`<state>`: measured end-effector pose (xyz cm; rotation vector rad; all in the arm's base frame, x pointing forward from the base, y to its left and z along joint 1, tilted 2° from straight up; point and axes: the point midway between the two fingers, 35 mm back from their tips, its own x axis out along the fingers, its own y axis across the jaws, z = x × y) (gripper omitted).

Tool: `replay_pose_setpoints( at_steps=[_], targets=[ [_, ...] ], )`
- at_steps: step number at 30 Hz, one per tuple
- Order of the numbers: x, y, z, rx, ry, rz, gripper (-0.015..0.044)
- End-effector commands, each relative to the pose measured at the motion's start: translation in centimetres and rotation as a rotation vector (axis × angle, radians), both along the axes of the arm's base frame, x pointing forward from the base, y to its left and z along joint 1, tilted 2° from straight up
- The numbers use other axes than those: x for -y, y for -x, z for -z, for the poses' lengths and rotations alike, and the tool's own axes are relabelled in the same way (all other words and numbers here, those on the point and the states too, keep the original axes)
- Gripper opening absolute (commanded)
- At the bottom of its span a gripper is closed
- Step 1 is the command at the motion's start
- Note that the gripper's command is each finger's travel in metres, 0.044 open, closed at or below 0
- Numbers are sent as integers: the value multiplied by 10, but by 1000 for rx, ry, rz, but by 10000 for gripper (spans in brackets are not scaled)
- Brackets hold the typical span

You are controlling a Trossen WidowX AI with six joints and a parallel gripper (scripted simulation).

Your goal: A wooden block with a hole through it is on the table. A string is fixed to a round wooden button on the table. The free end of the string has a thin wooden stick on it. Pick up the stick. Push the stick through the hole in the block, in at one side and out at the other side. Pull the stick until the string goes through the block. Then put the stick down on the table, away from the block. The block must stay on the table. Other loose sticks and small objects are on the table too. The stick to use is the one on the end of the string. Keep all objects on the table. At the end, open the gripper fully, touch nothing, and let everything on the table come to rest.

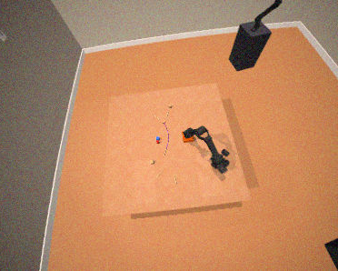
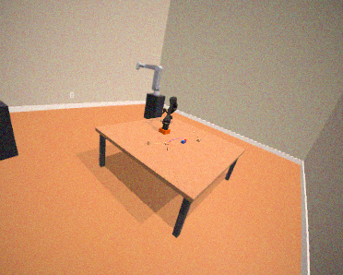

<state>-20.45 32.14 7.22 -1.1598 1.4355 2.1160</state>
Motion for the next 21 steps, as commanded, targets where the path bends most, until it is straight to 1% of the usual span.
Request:
replay_pose_setpoints(
  at_steps=[1,5,9,12,16,21],
  targets=[
    [-21,-55,2,38,-63,77,440],
    [-35,-119,5,101,-147,143,440],
    [-37,-162,6,153,-196,183,440],
    [-35,-211,8,201,-226,236,440],
    [-19,-283,11,281,-257,311,440],
    [23,-366,14,388,-268,399,440]
  ],
)
